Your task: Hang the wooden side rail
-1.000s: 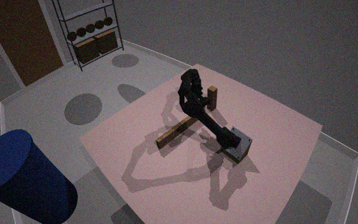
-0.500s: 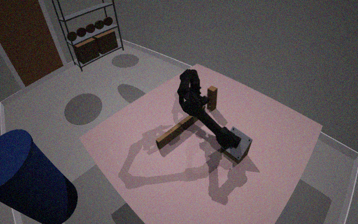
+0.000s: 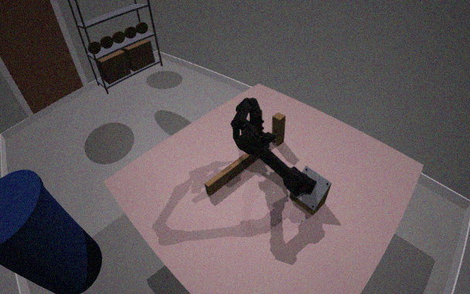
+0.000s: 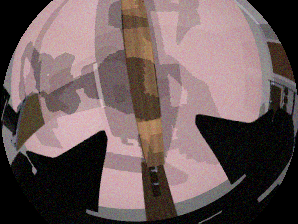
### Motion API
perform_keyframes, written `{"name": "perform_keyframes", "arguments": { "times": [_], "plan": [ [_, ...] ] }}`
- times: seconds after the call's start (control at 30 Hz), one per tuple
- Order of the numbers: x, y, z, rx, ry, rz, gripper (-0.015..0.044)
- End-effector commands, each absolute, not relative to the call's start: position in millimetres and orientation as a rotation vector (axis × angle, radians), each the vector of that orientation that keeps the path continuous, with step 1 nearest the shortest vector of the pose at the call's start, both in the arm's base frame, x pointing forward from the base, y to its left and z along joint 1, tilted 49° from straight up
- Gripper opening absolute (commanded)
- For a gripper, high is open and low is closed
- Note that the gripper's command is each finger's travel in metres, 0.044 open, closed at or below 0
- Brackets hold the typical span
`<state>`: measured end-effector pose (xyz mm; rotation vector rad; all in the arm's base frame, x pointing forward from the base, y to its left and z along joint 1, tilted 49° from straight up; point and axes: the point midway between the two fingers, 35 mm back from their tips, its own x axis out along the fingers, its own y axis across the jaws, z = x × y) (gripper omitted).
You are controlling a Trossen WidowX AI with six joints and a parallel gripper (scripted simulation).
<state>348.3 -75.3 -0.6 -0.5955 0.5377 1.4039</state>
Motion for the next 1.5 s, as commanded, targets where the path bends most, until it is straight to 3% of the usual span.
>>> {"name": "perform_keyframes", "arguments": {
  "times": [0.0, 1.47],
  "plan": [
    [347.7, -70.5, -4.0, -0.586, 0.539, 1.406, 0.0440],
    [353.7, -21.5, -46.5, -0.586, 0.534, 1.406, 0.0440]
  ]
}}
